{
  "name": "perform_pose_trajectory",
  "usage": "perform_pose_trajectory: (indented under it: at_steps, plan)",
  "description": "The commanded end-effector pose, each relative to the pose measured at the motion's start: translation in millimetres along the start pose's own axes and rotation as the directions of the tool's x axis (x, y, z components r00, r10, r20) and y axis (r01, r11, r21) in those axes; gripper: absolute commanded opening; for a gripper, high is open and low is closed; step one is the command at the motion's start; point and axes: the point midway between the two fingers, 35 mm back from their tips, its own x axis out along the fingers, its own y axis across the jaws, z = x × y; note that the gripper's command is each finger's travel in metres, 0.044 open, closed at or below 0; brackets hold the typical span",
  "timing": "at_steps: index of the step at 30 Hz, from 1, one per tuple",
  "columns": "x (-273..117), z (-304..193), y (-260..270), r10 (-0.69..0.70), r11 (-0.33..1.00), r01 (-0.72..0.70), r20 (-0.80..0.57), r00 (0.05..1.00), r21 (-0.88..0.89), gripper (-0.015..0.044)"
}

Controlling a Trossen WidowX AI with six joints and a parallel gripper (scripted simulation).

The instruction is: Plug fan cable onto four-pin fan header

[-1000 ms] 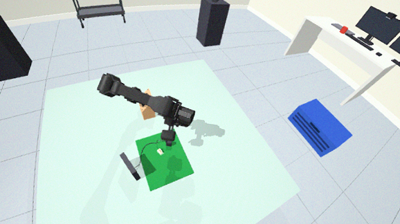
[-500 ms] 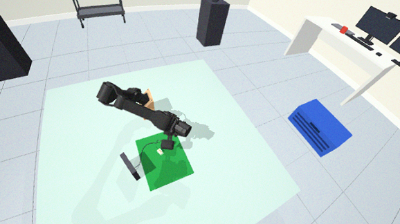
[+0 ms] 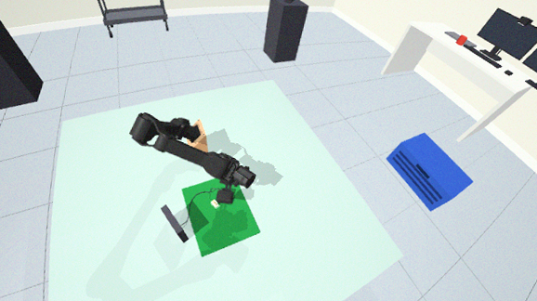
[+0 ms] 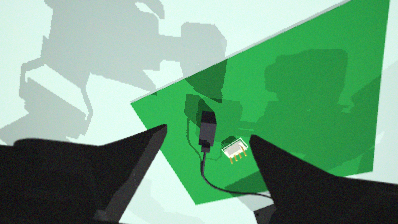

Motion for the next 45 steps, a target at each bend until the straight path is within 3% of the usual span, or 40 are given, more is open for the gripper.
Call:
perform_pose_trajectory:
  at_steps: [1,22,39,42,45]
  plan:
    - [6.3,0.1,-0.3,-0.004,1.0,0.004,-0.001,1.0,-0.004,0.044]
    - [37.9,-1.4,0.1,-0.005,1.0,0.005,-0.004,1.0,-0.003,0.044]
    - [35.2,-1.2,0.1,-0.001,1.0,0.001,-0.002,1.0,0.001,0.0]
    - [32.5,-0.9,-0.1,-0.001,1.0,0.001,-0.002,1.0,0.0,0.0]
    - [-3.6,0.3,0.0,-0.003,1.0,0.003,0.0,1.0,-0.003,0.0]
